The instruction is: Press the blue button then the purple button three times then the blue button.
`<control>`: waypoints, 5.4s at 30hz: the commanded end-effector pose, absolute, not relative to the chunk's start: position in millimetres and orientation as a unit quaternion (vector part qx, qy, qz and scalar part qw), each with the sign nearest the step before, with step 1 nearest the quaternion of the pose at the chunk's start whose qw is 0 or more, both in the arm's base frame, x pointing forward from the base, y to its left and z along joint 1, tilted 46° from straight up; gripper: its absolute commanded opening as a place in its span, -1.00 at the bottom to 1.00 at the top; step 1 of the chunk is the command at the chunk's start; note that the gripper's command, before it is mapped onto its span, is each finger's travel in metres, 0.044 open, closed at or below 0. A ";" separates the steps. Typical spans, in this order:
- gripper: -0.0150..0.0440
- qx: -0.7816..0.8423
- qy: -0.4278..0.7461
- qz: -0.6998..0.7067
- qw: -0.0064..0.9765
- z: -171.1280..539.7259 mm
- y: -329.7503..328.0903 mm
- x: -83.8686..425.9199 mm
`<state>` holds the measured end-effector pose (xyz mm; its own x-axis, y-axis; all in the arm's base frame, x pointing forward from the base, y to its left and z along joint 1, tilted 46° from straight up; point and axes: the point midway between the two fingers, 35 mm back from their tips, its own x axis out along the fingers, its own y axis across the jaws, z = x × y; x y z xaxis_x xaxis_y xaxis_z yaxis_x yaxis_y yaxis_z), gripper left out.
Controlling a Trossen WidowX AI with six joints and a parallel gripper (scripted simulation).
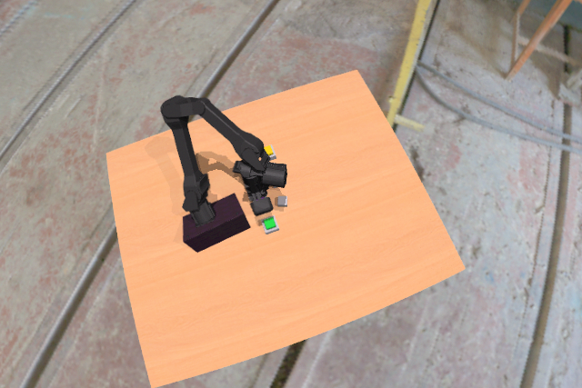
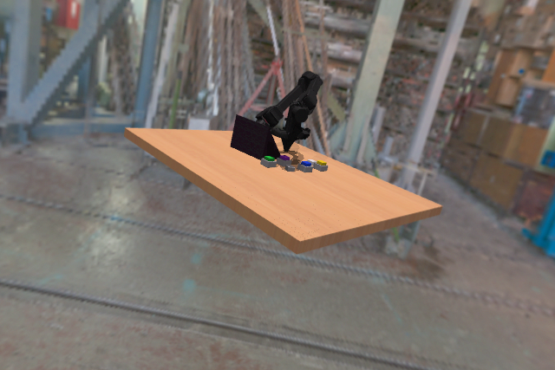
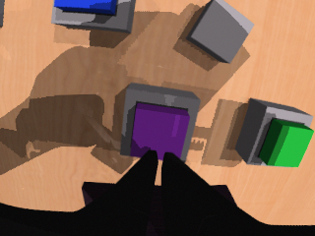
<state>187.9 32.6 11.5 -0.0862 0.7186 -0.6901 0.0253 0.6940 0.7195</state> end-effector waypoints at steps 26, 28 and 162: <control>-0.42 0.269 0.678 0.281 0.623 -8.2 53.3 187.4; -0.42 0.269 0.678 0.281 0.623 -8.2 53.3 187.4; -0.42 0.269 0.677 0.282 0.625 34.7 84.3 273.1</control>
